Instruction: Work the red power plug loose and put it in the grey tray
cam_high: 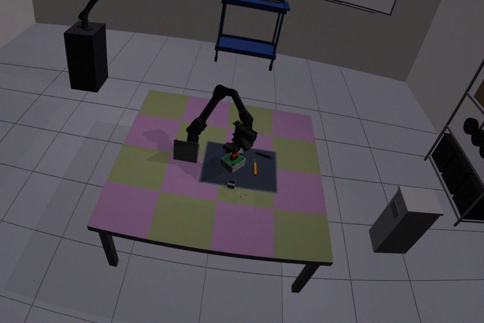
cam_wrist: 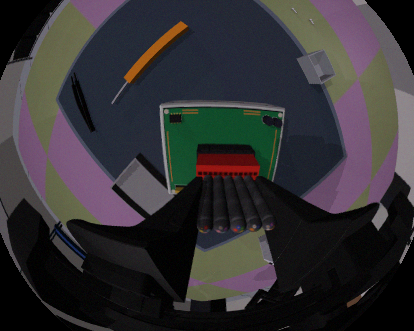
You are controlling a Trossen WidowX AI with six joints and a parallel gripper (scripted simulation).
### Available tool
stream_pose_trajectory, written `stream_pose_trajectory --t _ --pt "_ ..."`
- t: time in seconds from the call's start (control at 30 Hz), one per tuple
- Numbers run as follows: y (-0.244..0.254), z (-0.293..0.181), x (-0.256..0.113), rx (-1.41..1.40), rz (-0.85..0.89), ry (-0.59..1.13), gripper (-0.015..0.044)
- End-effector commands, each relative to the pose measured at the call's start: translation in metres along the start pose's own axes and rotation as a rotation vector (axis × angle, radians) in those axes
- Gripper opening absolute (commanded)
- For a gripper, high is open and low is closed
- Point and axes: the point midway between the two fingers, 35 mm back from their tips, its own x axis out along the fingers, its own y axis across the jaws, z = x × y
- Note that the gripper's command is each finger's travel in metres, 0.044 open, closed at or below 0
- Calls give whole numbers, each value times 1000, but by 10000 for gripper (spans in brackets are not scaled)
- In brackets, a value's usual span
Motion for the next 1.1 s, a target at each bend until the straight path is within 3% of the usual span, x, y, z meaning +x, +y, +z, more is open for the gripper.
stream_pose_trajectory --t 0.0,0.37,0.77,1.07 --pt "-1 0 -4 3 -4 -1 0" --pt "7 0 -17 3 -89 0 0" --pt "-13 0 -18 4 132 -2 0" --pt "5 0 -20 3 -67 -1 0"
